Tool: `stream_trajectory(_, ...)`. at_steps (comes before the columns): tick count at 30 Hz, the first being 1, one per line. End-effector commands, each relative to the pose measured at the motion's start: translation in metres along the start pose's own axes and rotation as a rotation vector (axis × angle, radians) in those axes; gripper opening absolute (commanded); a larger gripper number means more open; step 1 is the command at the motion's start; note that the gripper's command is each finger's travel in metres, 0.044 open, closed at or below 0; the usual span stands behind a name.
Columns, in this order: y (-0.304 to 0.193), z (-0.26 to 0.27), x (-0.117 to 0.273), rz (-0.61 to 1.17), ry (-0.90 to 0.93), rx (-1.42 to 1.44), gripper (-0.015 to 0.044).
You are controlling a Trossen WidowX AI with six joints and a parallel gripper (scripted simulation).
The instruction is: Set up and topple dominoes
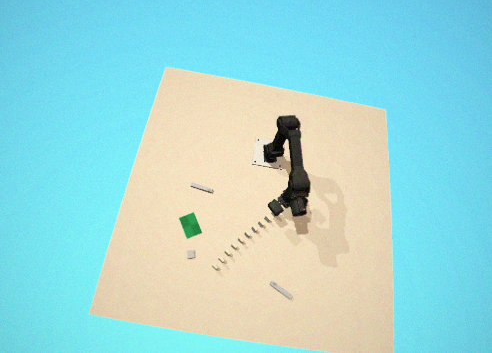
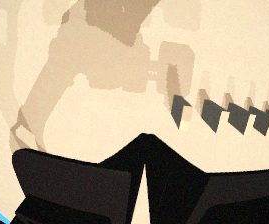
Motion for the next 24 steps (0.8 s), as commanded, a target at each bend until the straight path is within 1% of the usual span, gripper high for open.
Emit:
stream_trajectory(1,0.000,0.000,0.000,-0.003,0.002,0.006,0.0000)
stream_trajectory(11,0.001,0.000,-0.003,-0.003,0.001,0.006,0.0000)
stream_trajectory(13,0.003,-0.001,-0.024,-0.004,-0.001,0.010,0.0000)
stream_trajectory(16,0.002,0.000,-0.070,-0.003,0.001,0.007,0.0000)
stream_trajectory(17,0.001,0.000,-0.078,-0.003,0.002,0.006,0.0000)
stream_trajectory(24,0.000,0.000,-0.080,-0.003,0.002,0.006,0.0000)
Point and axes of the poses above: the point midway between the two fingers, 35 mm back from their tips, its own x axis back along the fingers, its own z axis across the jaws, y = z × x, the point moved 9 cm from there along x, back along the fingers, and after that the axes turned 2 degrees about x, right-handed, at the moved point
